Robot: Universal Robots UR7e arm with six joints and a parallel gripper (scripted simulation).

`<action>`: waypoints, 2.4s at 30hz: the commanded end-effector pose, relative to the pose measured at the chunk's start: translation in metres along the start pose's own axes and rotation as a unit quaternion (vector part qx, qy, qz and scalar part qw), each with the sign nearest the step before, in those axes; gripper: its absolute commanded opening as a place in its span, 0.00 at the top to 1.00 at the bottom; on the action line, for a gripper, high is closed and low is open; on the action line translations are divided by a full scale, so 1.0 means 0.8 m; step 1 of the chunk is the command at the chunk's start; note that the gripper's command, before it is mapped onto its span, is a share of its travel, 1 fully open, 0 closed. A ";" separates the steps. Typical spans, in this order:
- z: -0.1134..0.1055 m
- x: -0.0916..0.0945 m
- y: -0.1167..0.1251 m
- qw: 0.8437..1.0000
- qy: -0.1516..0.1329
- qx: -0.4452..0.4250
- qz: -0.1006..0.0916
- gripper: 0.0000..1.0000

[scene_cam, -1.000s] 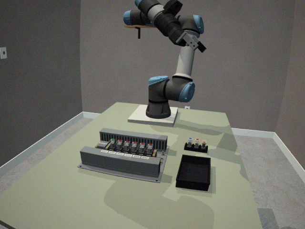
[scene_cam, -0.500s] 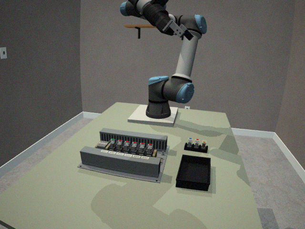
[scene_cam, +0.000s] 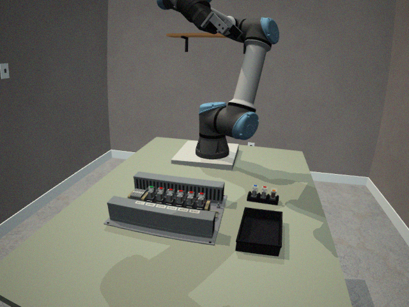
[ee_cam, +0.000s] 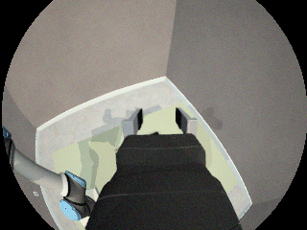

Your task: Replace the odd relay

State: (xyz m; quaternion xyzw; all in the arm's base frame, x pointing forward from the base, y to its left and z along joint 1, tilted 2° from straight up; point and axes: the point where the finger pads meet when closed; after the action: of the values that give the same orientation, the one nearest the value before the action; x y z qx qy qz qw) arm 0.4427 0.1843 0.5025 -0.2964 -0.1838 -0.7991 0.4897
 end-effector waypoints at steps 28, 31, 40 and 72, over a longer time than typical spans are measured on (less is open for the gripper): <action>0.011 0.138 0.059 1.000 0.000 0.001 0.004 0.00; 0.011 0.138 0.059 1.000 0.000 0.001 0.004 0.00; 0.014 0.178 0.076 1.000 0.000 0.001 0.003 0.00; 0.017 0.213 0.090 1.000 0.000 0.001 0.004 0.00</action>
State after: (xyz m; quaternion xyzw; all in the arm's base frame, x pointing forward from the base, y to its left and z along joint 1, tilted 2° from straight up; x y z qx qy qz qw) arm 0.4524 0.0439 0.6250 -0.2970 -0.1831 -0.7969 0.4932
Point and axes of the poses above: the point where the finger pads meet when closed, its own x axis back along the fingers, its own y axis across the jaws, z = x × y, and after that the axes turned 10 degrees about -x, right-handed
